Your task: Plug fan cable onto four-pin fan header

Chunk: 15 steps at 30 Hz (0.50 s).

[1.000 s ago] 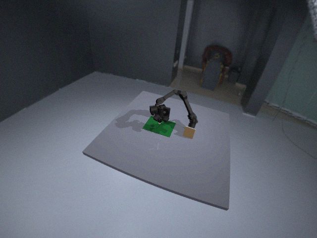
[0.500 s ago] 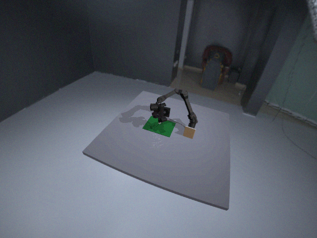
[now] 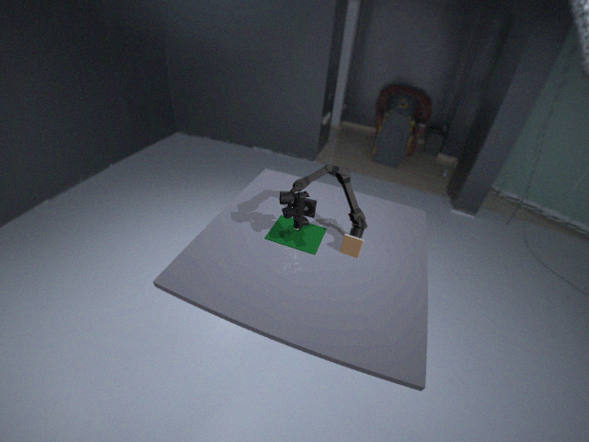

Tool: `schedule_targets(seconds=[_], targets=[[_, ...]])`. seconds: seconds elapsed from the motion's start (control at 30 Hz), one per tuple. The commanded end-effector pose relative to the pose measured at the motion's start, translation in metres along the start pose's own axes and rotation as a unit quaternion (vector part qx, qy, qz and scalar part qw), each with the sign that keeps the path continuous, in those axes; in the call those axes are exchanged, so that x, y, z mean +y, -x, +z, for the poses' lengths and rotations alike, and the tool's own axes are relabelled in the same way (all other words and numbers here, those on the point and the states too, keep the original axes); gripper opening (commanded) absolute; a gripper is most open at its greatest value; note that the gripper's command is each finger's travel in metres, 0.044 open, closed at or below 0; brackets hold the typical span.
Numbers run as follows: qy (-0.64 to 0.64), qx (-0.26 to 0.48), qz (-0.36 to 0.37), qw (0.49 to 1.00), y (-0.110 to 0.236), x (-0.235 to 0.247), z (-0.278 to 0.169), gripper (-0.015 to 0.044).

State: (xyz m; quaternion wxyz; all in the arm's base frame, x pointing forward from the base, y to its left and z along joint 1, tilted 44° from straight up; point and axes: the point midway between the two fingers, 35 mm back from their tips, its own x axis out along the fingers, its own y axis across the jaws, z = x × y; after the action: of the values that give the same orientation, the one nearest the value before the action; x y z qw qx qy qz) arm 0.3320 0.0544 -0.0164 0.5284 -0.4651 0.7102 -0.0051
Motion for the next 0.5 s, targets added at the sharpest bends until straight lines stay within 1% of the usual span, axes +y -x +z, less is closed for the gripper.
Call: schedule_targets(seconds=[0.0,0.47], targets=[[-0.002,-0.012,0.018,1.000,-0.005,0.004,0.000,0.0000],[-0.011,-0.053,0.064,0.996,-0.023,0.011,0.004,0.0000]])
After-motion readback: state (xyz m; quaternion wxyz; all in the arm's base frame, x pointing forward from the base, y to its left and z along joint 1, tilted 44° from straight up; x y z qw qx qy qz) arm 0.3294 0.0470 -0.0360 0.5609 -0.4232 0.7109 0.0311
